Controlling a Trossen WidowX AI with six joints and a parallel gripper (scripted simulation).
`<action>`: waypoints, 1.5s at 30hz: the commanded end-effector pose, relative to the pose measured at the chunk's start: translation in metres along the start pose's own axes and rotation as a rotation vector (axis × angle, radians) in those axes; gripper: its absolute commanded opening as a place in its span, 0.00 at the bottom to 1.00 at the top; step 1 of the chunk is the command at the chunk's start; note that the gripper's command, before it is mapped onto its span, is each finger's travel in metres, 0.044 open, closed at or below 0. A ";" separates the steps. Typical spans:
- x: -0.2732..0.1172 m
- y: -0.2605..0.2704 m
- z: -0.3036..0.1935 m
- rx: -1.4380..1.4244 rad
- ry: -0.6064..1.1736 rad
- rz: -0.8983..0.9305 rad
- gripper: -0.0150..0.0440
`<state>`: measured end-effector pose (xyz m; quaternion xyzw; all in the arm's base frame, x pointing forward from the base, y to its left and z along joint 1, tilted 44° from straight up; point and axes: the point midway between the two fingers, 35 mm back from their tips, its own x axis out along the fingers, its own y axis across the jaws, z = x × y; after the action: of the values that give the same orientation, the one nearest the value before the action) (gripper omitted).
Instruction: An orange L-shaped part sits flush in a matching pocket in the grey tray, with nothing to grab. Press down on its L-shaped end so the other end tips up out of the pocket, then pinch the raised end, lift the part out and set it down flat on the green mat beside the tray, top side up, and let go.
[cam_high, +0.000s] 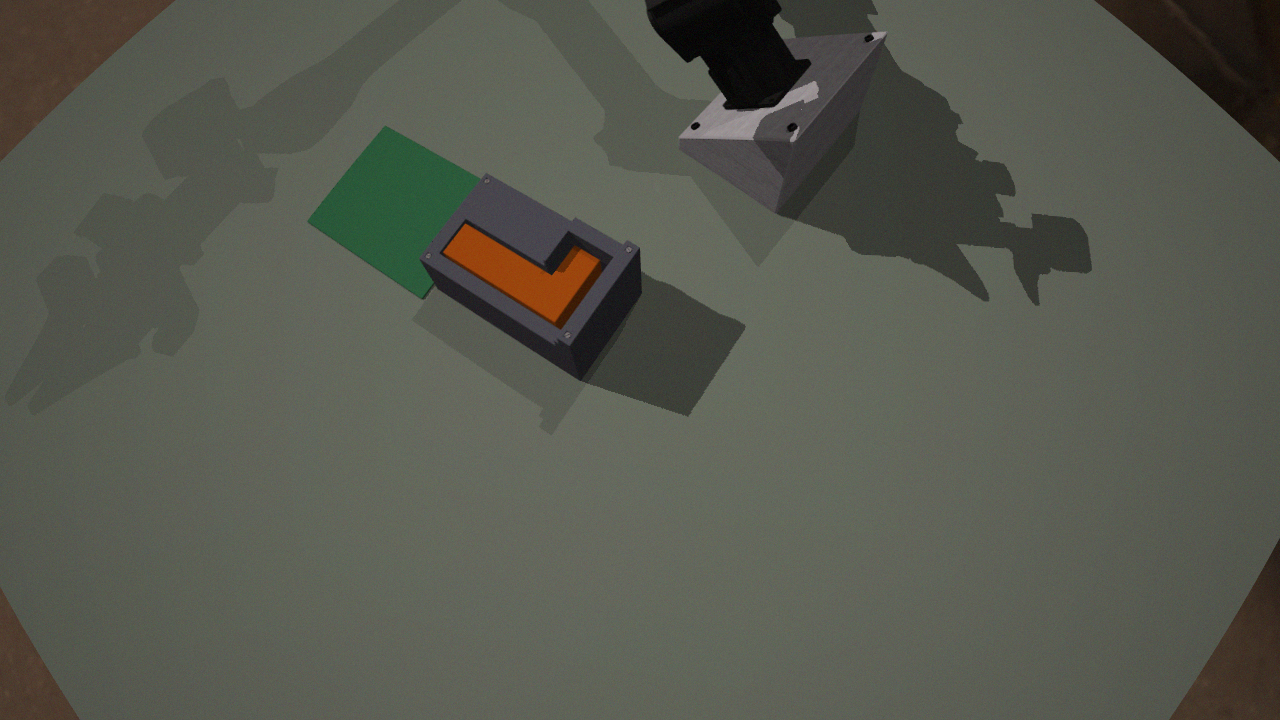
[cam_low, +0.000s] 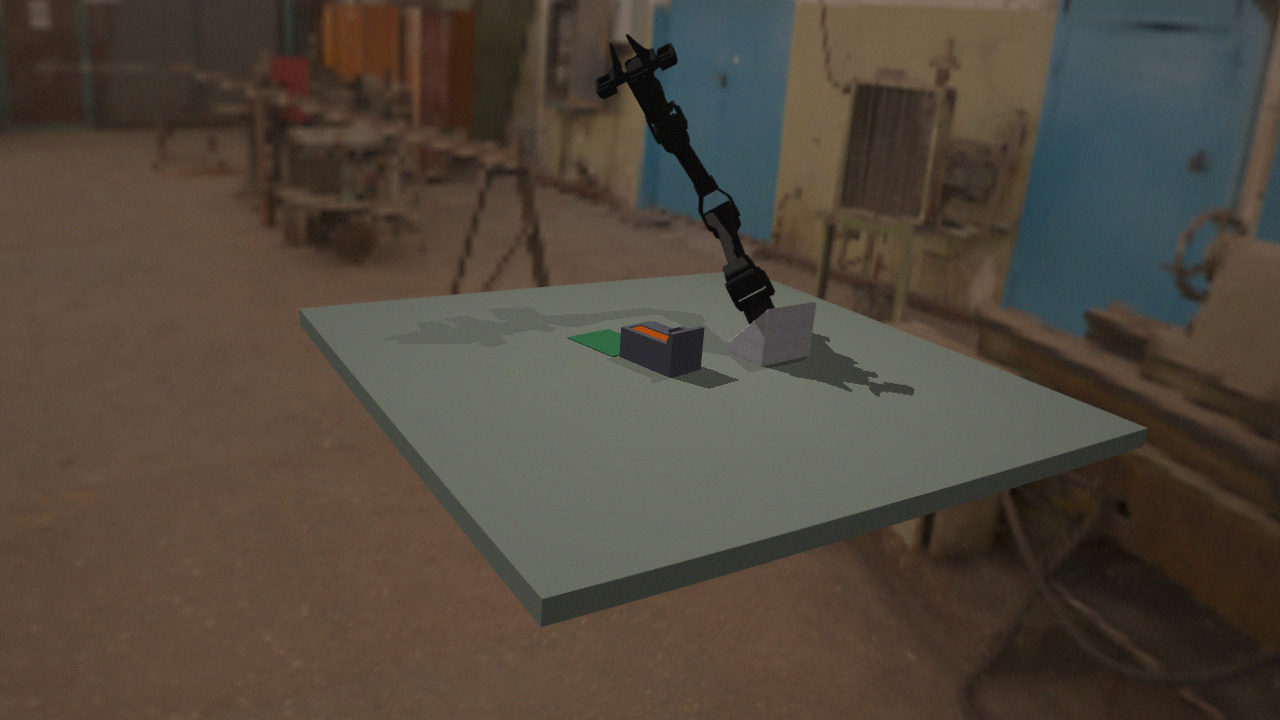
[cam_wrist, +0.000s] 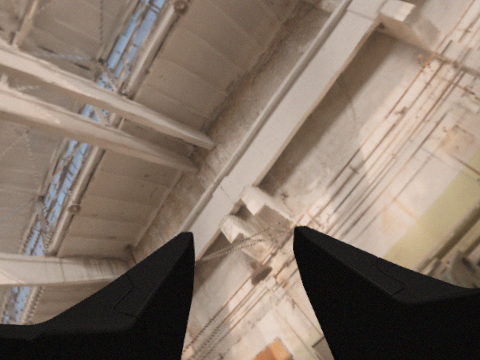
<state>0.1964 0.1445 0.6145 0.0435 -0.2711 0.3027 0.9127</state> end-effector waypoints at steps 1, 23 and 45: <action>0.017 -0.005 -0.059 0.048 0.177 -0.041 0.56; -0.109 -0.023 -0.430 0.149 1.530 -0.584 0.56; -0.281 -0.048 -0.474 -0.375 2.255 -0.995 0.56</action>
<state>0.2580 0.0804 0.0768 -0.2683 0.6687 -0.2467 0.6481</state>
